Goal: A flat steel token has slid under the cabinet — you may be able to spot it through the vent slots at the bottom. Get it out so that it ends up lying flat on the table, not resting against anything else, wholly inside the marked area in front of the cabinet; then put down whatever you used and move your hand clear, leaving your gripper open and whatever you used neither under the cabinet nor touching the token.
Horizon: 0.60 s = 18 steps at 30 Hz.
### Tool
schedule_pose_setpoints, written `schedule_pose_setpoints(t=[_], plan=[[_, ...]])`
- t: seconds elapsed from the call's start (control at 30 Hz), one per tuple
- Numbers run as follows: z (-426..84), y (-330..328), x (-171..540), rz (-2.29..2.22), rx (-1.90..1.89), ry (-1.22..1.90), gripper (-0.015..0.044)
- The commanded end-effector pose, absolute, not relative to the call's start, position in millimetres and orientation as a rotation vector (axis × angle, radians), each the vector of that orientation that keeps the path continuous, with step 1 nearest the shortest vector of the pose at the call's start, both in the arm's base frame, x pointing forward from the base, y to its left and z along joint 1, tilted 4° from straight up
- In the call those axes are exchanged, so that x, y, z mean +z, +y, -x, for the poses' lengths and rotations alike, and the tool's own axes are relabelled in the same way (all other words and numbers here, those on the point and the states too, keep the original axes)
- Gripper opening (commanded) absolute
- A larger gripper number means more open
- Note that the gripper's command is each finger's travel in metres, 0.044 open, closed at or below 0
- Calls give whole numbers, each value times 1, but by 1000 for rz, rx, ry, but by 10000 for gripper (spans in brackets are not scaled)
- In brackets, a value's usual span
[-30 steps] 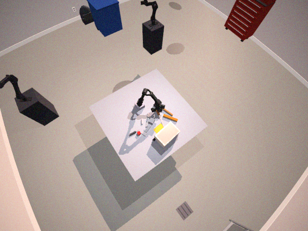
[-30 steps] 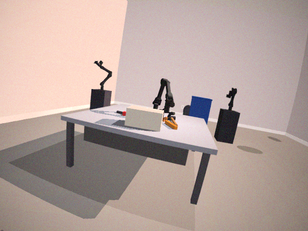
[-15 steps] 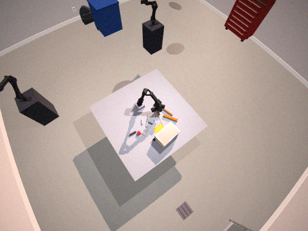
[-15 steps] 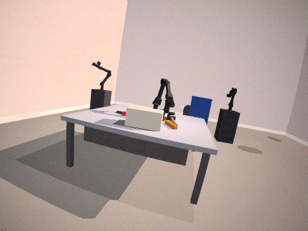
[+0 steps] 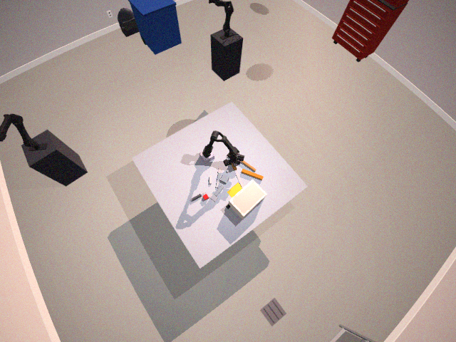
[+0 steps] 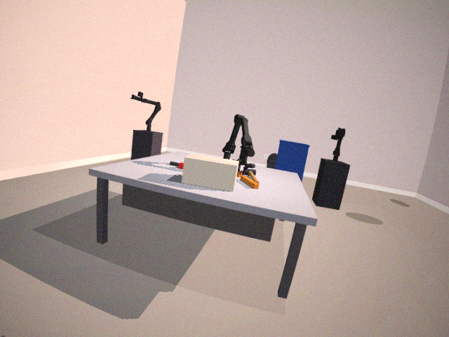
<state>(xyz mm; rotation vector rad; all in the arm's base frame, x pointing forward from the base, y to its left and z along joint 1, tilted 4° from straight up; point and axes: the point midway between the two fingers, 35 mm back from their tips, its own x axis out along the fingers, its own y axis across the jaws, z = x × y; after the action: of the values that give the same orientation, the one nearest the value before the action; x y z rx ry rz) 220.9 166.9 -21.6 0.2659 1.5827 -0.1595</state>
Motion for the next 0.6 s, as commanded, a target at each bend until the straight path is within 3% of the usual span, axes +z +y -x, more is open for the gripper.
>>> schedule_pose_setpoints(t=[0.0, 0.57], plan=[[-225, 166, -22, -263, -157, 1583, 0], [-251, 159, -22, -259, -155, 1583, 0]])
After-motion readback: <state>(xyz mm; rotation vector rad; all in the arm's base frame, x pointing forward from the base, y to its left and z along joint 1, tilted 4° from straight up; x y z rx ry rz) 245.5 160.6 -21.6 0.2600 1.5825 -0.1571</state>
